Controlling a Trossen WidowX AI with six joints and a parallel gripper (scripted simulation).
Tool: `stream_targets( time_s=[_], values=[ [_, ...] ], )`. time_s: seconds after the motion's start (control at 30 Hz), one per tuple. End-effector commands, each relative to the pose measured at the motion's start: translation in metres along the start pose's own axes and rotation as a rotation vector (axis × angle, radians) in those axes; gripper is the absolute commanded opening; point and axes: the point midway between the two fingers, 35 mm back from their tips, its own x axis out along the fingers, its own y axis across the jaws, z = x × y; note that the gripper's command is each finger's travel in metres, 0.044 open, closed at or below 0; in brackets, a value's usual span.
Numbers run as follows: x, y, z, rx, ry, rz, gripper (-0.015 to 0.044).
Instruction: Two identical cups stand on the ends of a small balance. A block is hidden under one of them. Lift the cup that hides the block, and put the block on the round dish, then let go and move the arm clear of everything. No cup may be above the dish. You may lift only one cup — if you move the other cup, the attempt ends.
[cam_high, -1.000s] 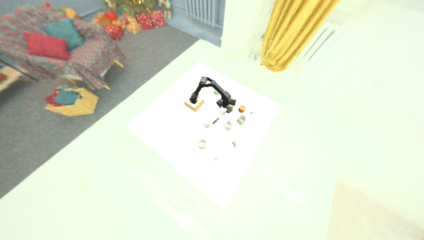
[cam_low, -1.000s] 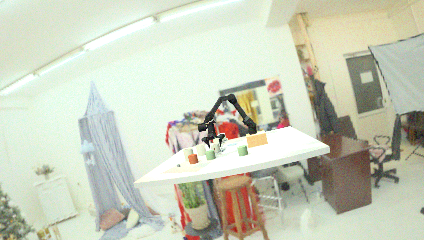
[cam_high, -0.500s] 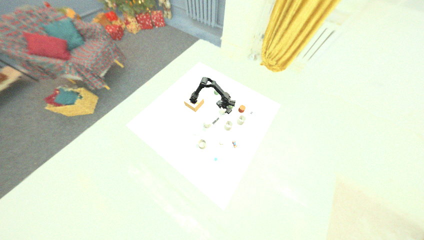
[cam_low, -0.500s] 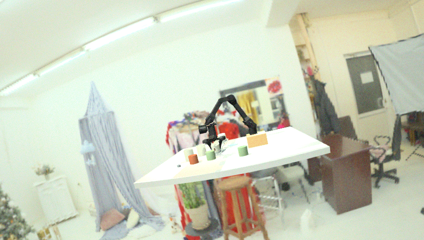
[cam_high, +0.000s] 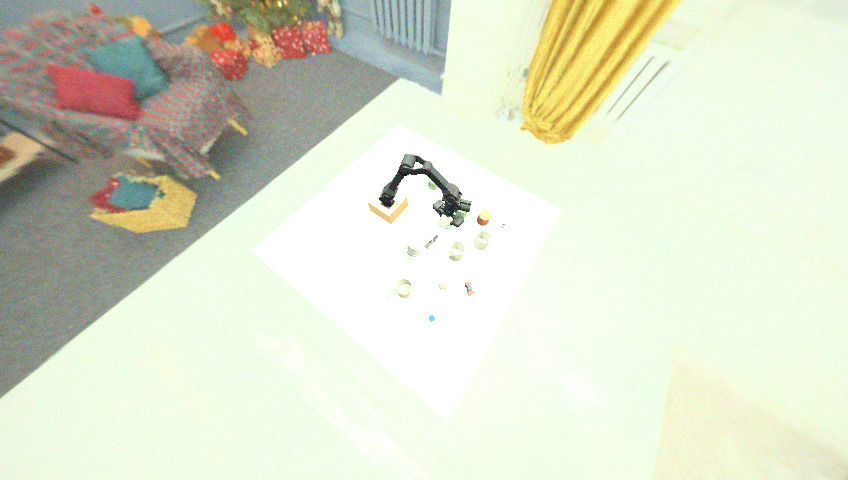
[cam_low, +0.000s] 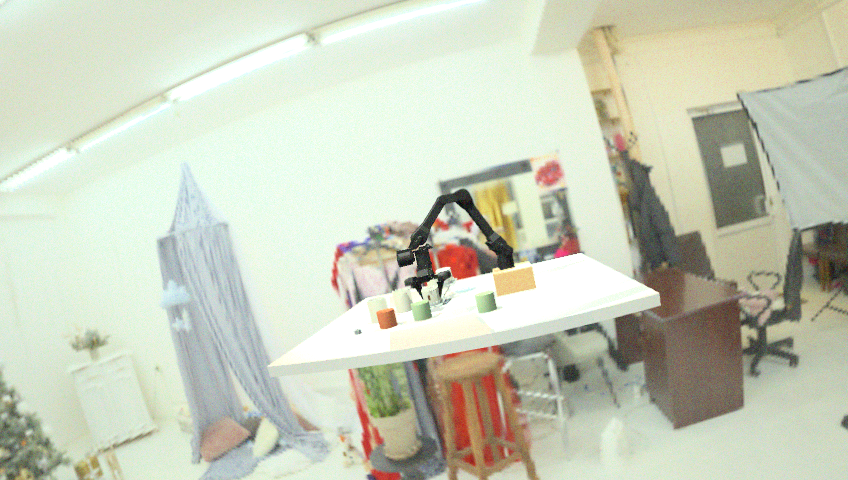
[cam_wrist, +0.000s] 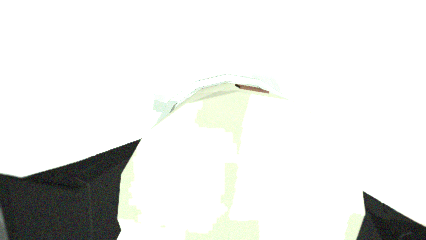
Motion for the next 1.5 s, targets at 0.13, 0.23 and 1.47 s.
stream_targets(
  time_s=[0.13,0.23,1.47],
  values=[
    [-0.011,-0.002,0.002,-0.002,-0.005,-0.002,0.0000],
    [-0.014,-0.003,0.002,-0.002,-0.005,-0.002,0.0000],
    [-0.061,-0.006,0.004,-0.002,-0.005,-0.002,0.0000]
  ],
)
